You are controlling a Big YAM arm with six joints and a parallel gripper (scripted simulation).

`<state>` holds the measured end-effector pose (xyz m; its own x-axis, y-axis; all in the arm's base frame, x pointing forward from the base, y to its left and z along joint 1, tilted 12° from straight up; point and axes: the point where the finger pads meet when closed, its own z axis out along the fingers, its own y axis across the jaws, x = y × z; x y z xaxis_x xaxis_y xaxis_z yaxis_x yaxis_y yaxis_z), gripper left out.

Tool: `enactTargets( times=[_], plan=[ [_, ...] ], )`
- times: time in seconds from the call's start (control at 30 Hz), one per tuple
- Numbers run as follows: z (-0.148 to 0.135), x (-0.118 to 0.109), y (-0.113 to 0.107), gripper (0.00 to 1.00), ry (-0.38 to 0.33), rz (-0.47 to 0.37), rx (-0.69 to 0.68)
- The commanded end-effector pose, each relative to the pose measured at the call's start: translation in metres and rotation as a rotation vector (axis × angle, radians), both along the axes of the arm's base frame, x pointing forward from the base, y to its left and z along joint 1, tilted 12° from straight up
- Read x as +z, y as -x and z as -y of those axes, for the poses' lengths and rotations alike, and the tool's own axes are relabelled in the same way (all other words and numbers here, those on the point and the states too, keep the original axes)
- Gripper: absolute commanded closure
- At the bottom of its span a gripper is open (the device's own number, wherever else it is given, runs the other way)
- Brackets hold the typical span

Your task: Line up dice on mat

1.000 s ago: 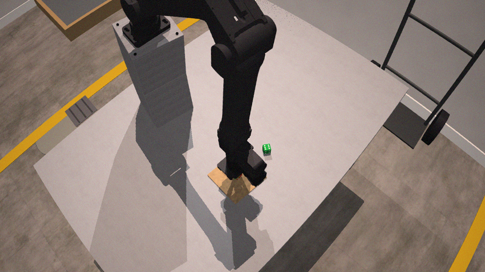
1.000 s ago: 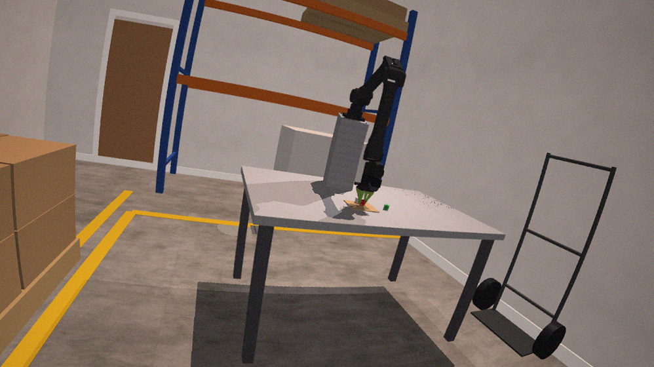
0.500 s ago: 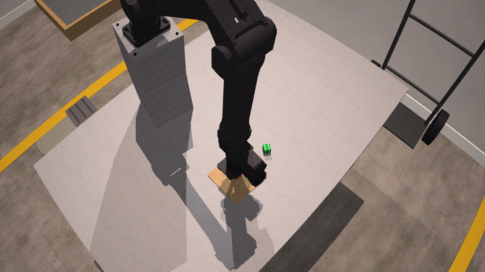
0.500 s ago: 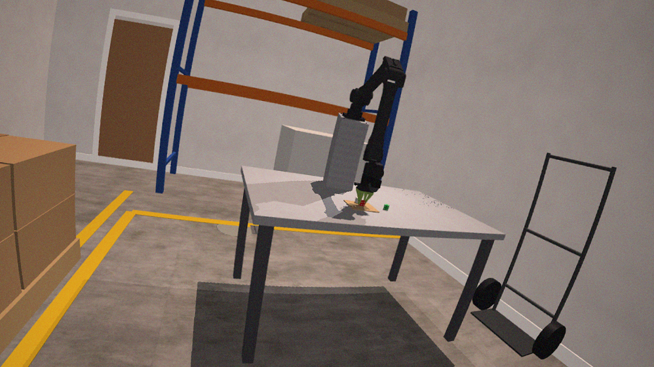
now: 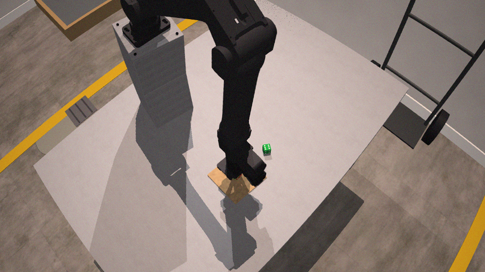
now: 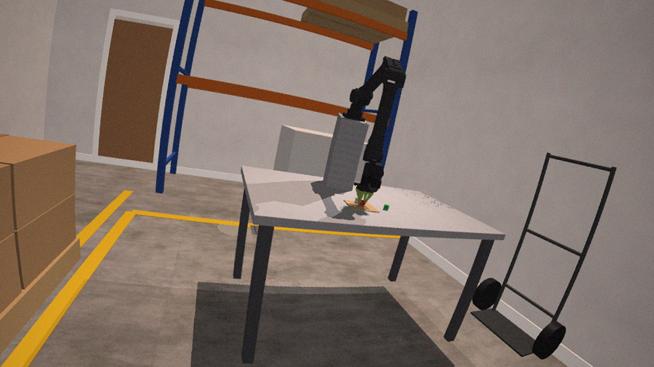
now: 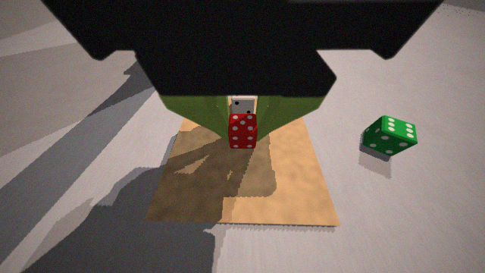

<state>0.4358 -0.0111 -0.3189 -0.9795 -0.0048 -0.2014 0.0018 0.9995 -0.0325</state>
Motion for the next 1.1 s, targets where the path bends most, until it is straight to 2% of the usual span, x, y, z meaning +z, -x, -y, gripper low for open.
enactTargets(
  times=[0.0, 0.8, 0.83, 0.97, 1.0, 1.07],
  plan=[
    [0.0013, -0.0043, -0.0010, 0.80, -0.002, 0.006, 0.000],
    [0.0013, -0.0043, -0.0010, 0.80, -0.002, 0.006, 0.000],
    [0.0013, -0.0043, -0.0010, 0.76, -0.002, 0.006, 0.000],
    [0.0013, -0.0043, -0.0010, 0.76, -0.002, 0.006, 0.000],
    [0.0013, -0.0043, -0.0010, 0.72, -0.002, 0.006, 0.000],
    [0.0013, -0.0043, -0.0010, 0.72, -0.002, 0.006, 0.000]
  ],
)
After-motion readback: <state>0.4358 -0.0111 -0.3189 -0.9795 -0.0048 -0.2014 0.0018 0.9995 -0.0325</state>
